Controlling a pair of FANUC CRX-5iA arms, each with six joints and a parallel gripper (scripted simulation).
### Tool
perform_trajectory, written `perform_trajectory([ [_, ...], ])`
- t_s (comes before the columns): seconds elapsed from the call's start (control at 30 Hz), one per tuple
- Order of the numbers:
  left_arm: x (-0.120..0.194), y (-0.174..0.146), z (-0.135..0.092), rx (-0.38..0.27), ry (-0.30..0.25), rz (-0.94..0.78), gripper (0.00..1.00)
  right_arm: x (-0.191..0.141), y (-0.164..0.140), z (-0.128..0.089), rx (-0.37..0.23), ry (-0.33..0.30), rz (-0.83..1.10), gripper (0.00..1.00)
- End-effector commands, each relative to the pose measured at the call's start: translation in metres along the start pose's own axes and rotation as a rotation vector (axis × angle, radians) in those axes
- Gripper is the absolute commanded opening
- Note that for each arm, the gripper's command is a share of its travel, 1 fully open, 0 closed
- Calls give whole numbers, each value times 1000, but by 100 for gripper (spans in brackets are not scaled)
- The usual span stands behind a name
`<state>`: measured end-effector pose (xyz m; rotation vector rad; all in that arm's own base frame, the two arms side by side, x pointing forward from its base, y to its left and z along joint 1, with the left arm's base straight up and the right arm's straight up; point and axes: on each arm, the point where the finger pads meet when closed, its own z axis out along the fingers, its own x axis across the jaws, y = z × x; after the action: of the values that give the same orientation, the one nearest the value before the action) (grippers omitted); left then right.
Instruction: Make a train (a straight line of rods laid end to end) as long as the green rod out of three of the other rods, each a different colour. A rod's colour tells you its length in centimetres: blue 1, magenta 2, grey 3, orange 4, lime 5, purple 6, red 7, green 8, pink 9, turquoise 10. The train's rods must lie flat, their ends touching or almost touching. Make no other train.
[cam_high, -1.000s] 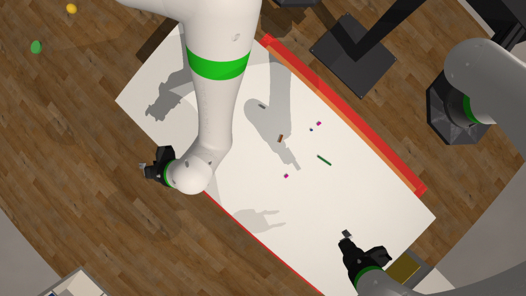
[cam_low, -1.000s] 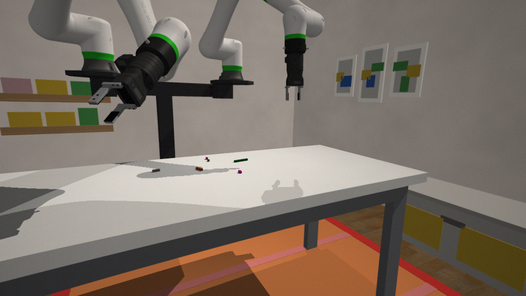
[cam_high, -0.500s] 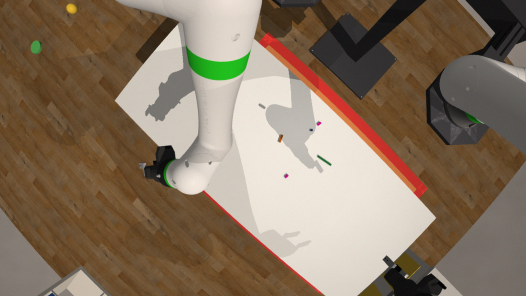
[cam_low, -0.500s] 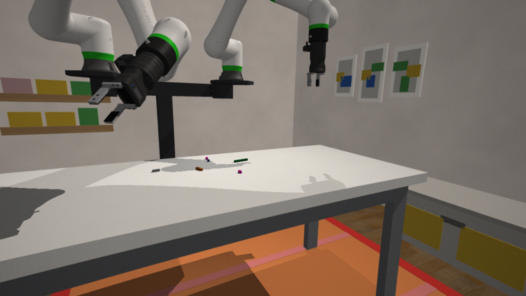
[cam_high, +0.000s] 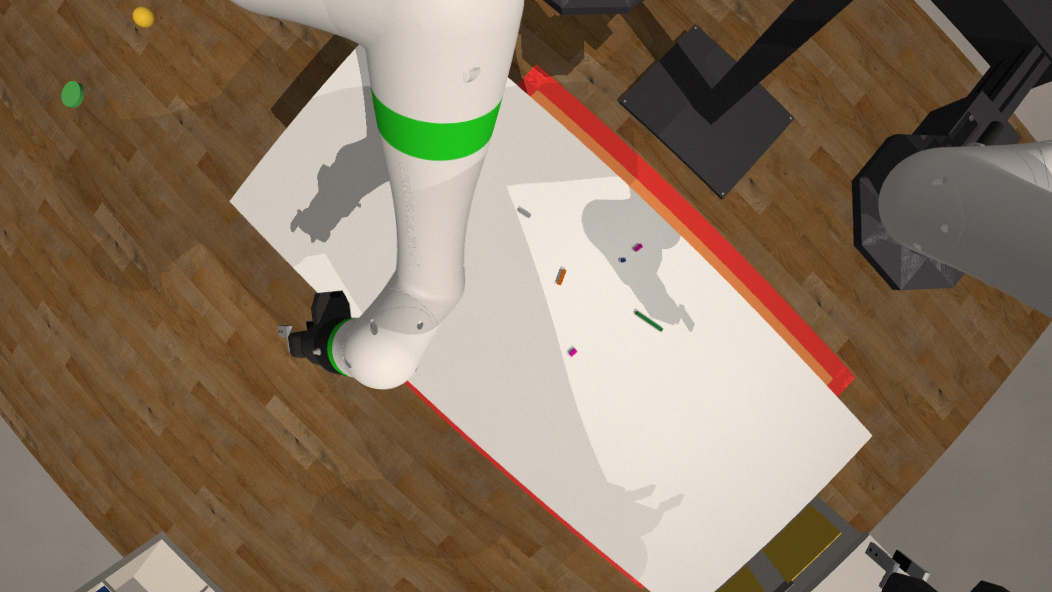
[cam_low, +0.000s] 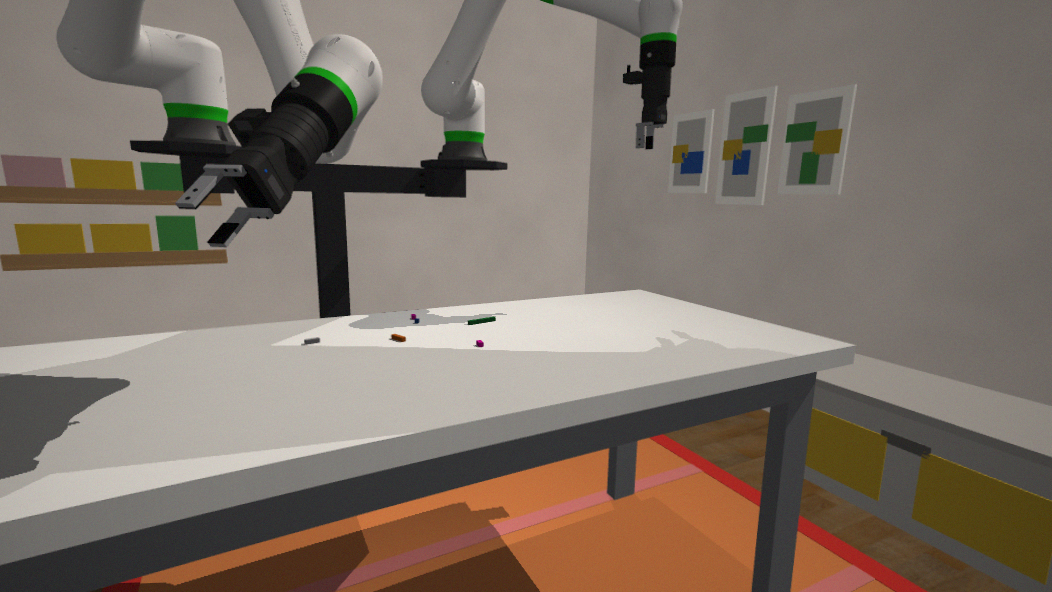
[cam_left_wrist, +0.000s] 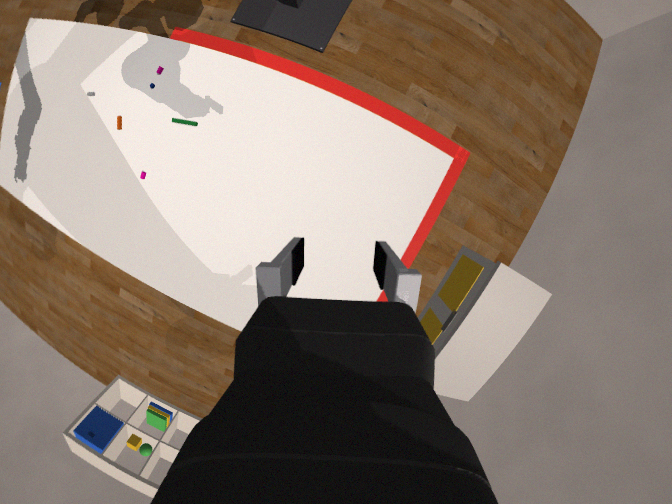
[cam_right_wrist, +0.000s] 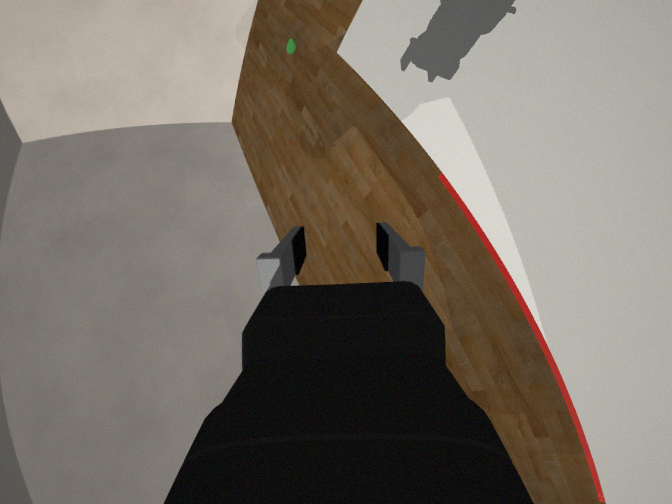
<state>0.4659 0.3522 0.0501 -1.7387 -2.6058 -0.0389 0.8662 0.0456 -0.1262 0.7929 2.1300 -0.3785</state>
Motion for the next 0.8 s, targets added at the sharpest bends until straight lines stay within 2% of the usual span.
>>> perform_trajectory([
  [0.0, 59, -24, -30, 4, -1, -140, 100, -2, 1, -1, -1, -1, 1, 100],
  [0.33, 148, -86, -79, 10, -3, -392, 100, -2, 1, -1, -1, -1, 1, 100],
  [0.4, 148, -86, -79, 10, -3, -392, 100, -2, 1, -1, -1, -1, 1, 100],
  [0.43, 172, -106, -93, 11, -3, -426, 100, -2, 1, -1, -1, -1, 1, 100],
  [0.77, 235, -188, -141, 18, -5, -702, 100, -2, 1, -1, -1, -1, 1, 100],
])
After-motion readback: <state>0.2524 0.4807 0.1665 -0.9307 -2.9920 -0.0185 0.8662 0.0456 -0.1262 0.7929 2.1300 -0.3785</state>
